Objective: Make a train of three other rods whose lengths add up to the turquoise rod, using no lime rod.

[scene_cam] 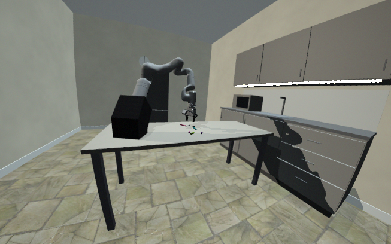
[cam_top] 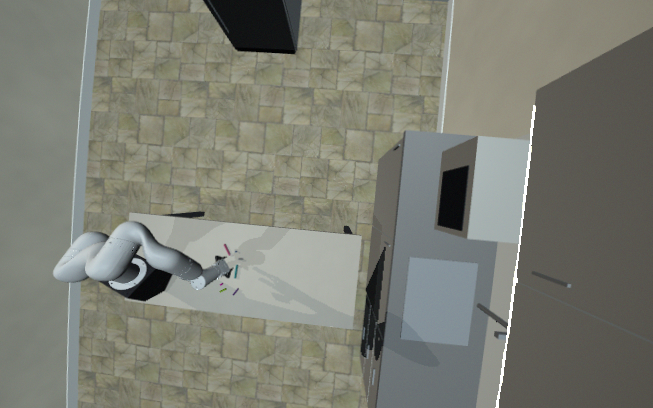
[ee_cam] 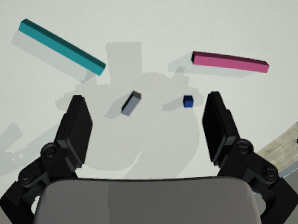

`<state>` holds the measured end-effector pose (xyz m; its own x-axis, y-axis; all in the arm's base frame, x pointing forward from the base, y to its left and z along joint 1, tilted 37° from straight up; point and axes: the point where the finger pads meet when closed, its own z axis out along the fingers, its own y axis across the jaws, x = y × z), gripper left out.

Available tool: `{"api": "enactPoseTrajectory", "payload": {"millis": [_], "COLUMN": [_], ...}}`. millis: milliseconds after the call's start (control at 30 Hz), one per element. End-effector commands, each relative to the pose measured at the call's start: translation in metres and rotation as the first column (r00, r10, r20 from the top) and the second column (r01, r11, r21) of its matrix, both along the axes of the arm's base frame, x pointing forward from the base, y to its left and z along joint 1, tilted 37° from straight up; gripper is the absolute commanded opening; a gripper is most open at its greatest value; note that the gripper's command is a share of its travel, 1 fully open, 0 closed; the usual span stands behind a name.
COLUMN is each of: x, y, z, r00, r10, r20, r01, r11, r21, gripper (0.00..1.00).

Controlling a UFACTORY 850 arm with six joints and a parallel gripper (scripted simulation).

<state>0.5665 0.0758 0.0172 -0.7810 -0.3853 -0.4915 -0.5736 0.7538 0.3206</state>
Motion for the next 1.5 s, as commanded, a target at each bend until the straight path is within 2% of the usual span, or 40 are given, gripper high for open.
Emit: {"api": "enactPoseTrajectory", "payload": {"millis": [0, 200, 533, 600, 667, 767, 1100, 1167, 1233, 1300, 1467], "x": [-0.001, -0.004, -0.010, -0.010, -0.011, -0.013, -0.018, -0.018, -0.020, -0.020, -0.023], "y": [0.000, 0.000, 0.001, 0.001, 0.001, 0.001, 0.002, 0.002, 0.002, 0.002, 0.003], "z": [0.000, -0.001, -0.002, -0.002, -0.002, -0.002, -0.004, -0.004, -0.004, -0.004, -0.005], "r00": [0.992, 0.951, 0.801, 0.801, 0.726, 0.677, 0.407, 0.407, 0.299, 0.264, 0.108], "r10": [0.095, 0.252, 0.517, 0.517, 0.602, 0.648, 0.831, 0.831, 0.878, 0.891, 0.932], "r20": [0.089, 0.179, 0.303, 0.303, 0.334, 0.348, 0.379, 0.379, 0.373, 0.370, 0.345], "r01": [-0.092, -0.237, -0.456, -0.456, -0.519, -0.550, -0.654, -0.654, -0.669, -0.671, -0.667], "r11": [0.995, 0.966, 0.854, 0.854, 0.797, 0.761, 0.554, 0.554, 0.472, 0.445, 0.326], "r21": [-0.036, -0.103, -0.251, -0.251, -0.309, -0.344, -0.515, -0.515, -0.574, -0.593, -0.670], "gripper": [1.00, 1.00, 1.00, 1.00, 1.00, 1.00, 1.00, 1.00, 1.00, 1.00, 1.00]}}
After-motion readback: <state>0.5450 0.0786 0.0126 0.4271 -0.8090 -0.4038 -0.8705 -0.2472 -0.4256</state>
